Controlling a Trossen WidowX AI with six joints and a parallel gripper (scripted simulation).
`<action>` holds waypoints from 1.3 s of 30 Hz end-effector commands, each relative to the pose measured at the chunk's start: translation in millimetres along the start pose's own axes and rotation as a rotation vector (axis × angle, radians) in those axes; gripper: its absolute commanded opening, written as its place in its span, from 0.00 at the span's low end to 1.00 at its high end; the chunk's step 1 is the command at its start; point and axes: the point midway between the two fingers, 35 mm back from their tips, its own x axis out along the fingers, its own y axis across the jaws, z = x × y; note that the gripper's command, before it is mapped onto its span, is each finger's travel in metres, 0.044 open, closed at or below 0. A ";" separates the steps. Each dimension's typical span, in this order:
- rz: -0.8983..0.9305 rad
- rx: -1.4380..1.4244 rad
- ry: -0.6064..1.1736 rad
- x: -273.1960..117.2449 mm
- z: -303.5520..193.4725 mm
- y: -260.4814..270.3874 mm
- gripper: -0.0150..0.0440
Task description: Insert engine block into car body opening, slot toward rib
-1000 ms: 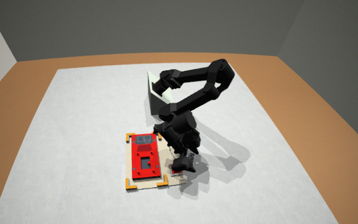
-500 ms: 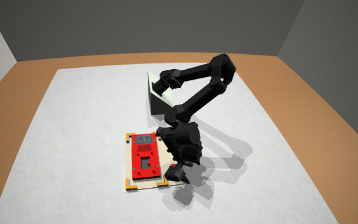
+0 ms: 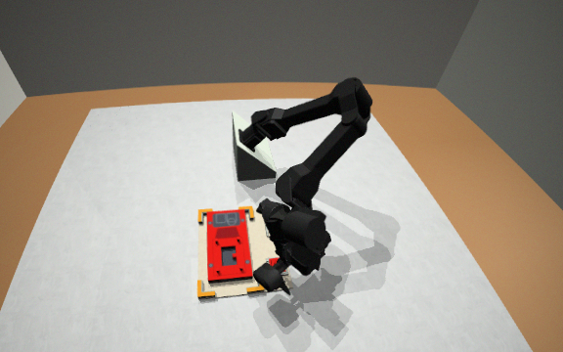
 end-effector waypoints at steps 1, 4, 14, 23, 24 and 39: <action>-0.092 0.275 0.128 -7.2 11.1 7.1 1.00; -0.123 0.362 0.175 -12.5 11.6 11.9 1.00; -0.231 0.645 0.343 -39.6 10.1 41.2 1.00; -0.321 0.859 0.487 -71.1 7.4 79.3 1.00; -0.326 0.871 0.496 -73.1 7.2 81.8 1.00; -0.328 0.874 0.498 -73.7 7.2 82.5 1.00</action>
